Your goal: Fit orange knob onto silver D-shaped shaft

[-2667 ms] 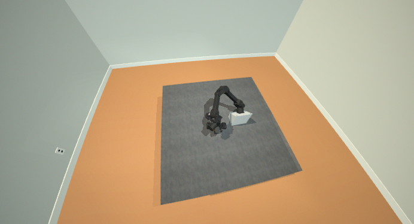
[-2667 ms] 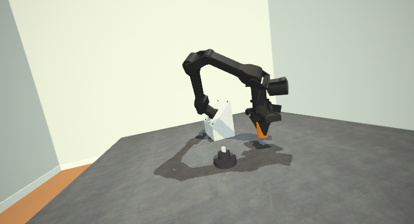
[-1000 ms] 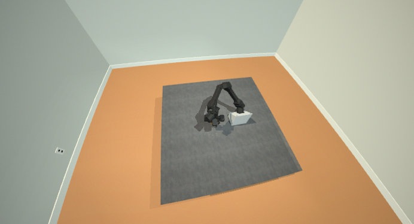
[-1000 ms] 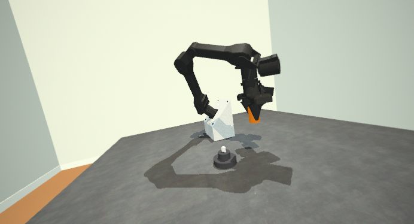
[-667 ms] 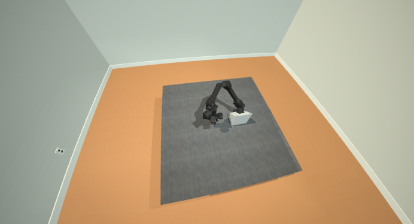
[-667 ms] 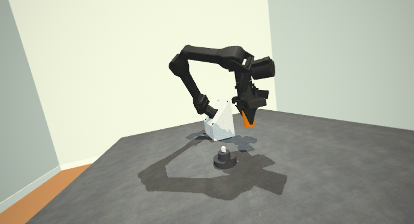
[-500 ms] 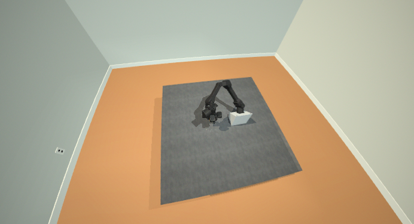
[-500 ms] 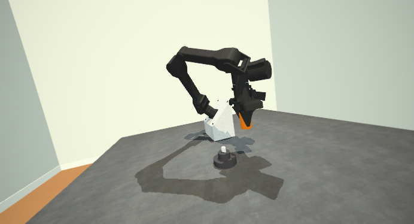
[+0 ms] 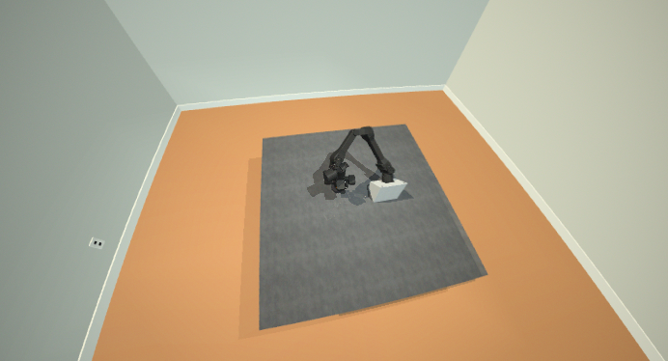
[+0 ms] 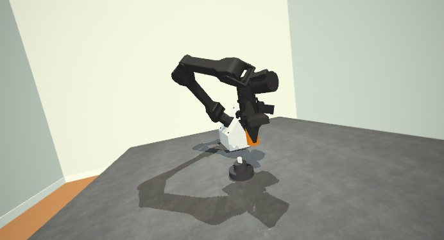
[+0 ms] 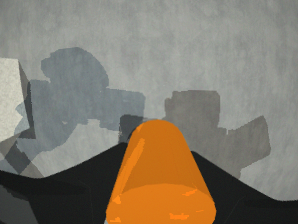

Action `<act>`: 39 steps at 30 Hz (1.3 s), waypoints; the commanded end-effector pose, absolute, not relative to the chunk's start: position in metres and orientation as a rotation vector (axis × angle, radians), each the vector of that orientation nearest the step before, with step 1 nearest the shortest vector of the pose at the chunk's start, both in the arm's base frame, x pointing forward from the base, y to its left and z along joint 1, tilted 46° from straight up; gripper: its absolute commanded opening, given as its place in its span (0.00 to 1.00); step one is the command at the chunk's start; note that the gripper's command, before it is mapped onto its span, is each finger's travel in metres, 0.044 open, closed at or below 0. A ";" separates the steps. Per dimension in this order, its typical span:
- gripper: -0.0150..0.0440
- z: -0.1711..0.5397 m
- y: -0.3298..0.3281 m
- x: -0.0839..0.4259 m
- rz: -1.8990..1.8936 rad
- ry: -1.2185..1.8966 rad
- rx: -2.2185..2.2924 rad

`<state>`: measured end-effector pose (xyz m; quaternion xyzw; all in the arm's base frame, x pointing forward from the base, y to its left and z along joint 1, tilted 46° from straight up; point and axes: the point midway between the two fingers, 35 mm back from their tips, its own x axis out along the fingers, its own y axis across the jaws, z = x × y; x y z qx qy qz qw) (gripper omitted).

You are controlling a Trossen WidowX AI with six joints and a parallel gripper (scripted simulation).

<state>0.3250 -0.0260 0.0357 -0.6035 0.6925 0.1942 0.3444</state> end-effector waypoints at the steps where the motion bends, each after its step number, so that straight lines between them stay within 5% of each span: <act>1: 0.25 0.047 -0.038 0.325 0.493 1.789 -1.576; 39: 0.25 0.052 -0.090 0.318 0.471 1.806 -1.582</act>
